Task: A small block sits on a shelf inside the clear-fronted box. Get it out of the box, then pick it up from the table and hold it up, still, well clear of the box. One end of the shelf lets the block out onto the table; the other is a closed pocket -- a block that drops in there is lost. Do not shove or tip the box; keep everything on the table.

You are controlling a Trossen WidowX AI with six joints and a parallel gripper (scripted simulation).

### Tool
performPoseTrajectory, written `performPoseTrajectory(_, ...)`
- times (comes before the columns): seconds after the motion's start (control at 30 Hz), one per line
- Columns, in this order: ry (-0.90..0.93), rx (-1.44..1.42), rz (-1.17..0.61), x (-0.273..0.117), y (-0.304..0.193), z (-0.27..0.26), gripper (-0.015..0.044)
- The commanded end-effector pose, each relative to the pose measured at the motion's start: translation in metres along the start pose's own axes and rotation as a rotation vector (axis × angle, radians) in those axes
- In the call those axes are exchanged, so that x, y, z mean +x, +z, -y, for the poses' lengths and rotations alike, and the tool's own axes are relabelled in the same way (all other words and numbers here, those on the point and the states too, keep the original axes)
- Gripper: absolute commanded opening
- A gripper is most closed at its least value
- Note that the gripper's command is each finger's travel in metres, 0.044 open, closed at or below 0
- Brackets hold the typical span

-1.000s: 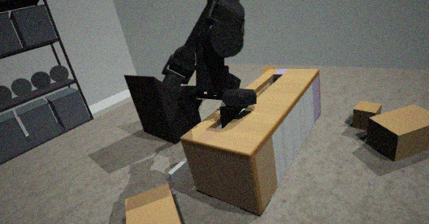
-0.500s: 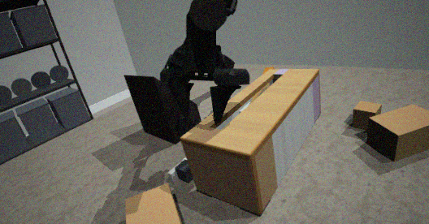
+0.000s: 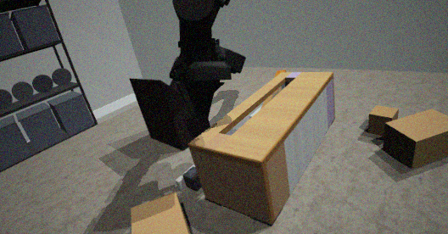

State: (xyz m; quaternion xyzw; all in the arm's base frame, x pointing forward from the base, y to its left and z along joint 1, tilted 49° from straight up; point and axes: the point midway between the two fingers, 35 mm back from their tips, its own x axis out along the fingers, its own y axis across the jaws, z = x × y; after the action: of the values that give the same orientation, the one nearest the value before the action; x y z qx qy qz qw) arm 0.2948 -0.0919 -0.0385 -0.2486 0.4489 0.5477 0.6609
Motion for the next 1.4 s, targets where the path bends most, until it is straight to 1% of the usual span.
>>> performPoseTrajectory(0.0, 0.001, 0.515, 0.056, 0.001, -0.011, -0.001, 0.0285)
performPoseTrajectory(0.17, 0.033, 1.051, 0.111, 0.001, -0.019, -0.002, 0.0285)
performPoseTrajectory(0.37, 0.121, 1.676, 0.171, 0.001, -0.026, -0.004, 0.0285)
performPoseTrajectory(0.6, 0.222, 2.144, 0.200, 0.000, -0.031, -0.006, 0.0285)
performPoseTrajectory(0.97, 0.458, 2.871, 0.193, -0.001, -0.040, -0.009, 0.0285)
performPoseTrajectory(1.17, 0.624, 3.248, 0.141, -0.002, -0.043, -0.010, 0.0285)
performPoseTrajectory(1.37, 0.838, 3.613, 0.039, -0.003, -0.048, -0.011, 0.0285)
